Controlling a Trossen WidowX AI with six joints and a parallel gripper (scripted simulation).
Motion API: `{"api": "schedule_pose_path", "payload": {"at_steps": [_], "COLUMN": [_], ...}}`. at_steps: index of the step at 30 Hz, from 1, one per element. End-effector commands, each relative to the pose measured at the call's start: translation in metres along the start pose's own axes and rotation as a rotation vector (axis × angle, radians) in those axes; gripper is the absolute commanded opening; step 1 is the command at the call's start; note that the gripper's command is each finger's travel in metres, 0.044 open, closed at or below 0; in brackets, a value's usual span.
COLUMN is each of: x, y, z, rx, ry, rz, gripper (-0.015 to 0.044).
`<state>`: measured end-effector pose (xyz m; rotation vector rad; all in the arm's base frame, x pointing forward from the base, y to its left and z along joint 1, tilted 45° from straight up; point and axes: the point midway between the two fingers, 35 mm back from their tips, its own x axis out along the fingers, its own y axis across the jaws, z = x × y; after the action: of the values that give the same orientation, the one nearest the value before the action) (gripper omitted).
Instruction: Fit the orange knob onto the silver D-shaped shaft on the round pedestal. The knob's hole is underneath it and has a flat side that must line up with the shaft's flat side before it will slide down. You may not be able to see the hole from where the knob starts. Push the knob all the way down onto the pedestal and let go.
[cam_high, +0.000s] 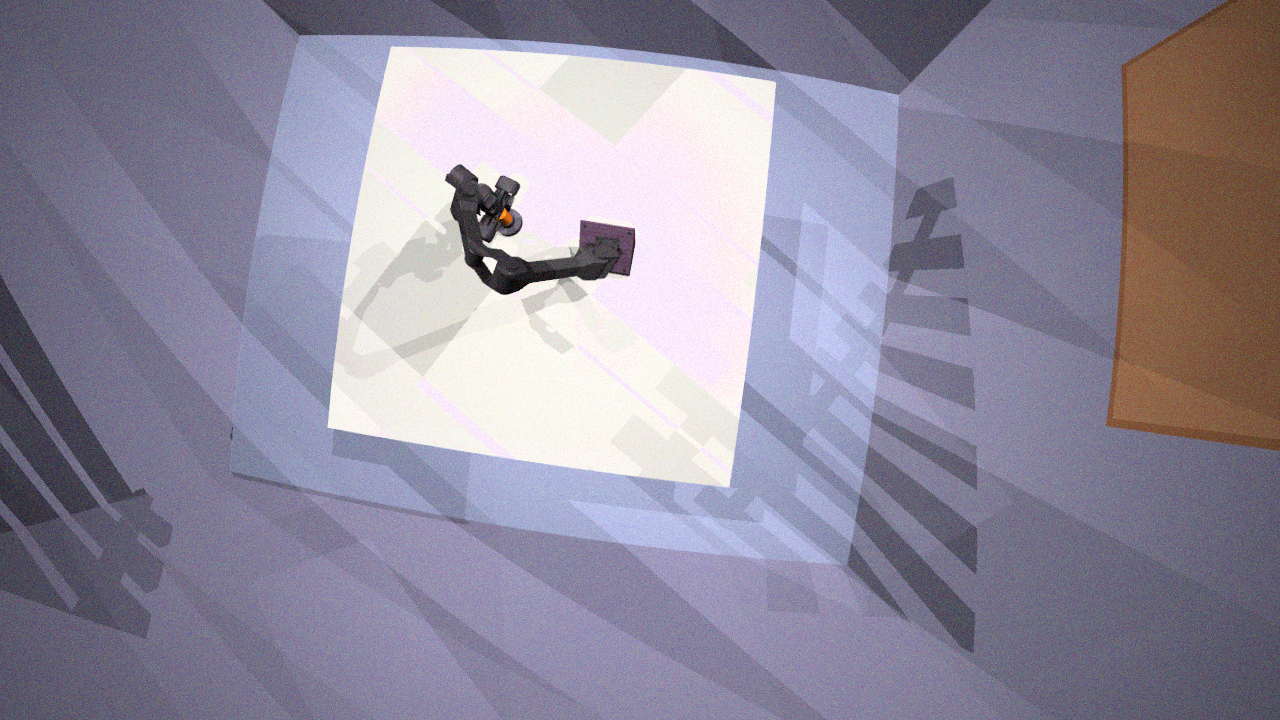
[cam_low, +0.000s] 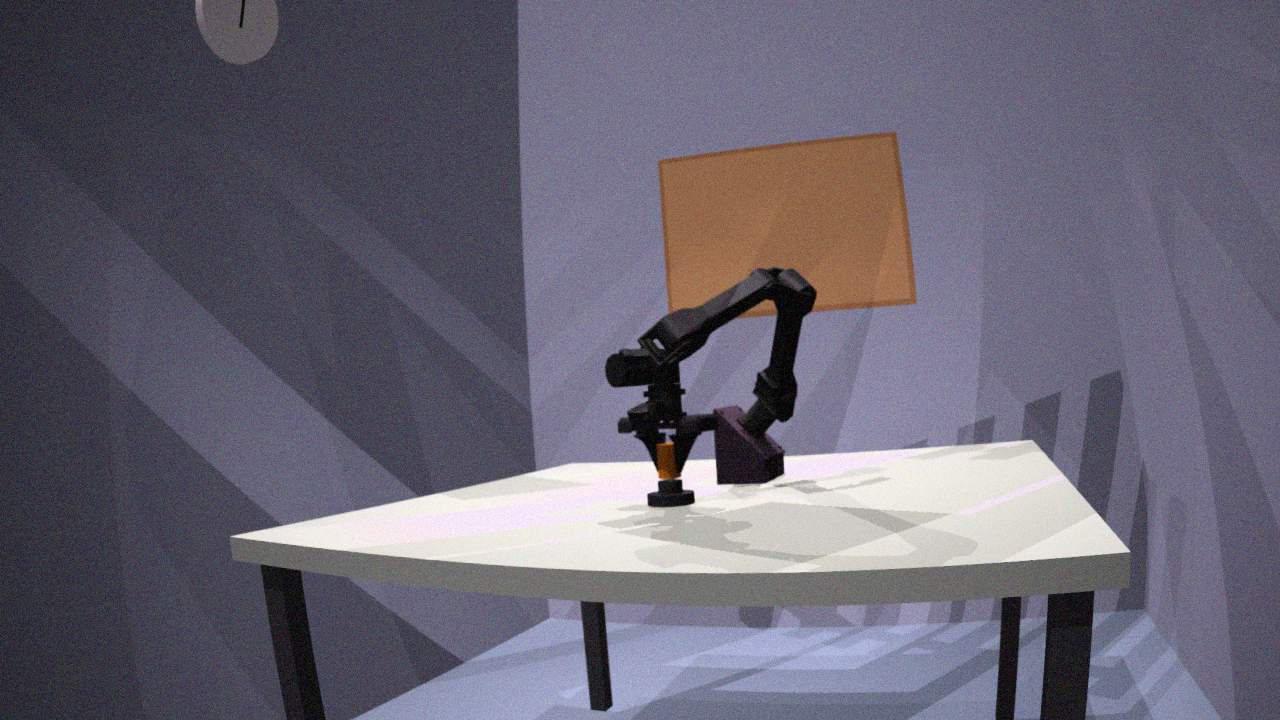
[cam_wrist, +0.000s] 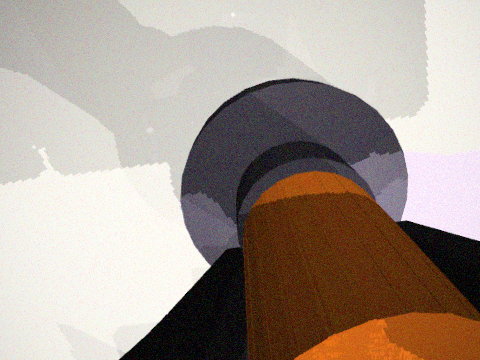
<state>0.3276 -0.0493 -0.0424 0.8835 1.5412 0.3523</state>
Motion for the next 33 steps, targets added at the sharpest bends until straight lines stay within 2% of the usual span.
{"api": "schedule_pose_path", "payload": {"at_steps": [1,11,27,28,33], "x": [0.0034,0.0042,0.0042,0.0042,0.0042], "y": [-0.0001,-0.0002,-0.0002,-0.0002,-0.0002], "z": [0.0011,0.0003,0.0003,0.0003,0.0003], "rx": [0.003,0.0,0.0,0.0,0.0], "ry": [-0.006,0.0,0.0,0.0,0.0], "rz": [0.005,0.0,0.0,0.0,0.0], "gripper": [0.0,0.0,0.042,0.044,0.044]}}
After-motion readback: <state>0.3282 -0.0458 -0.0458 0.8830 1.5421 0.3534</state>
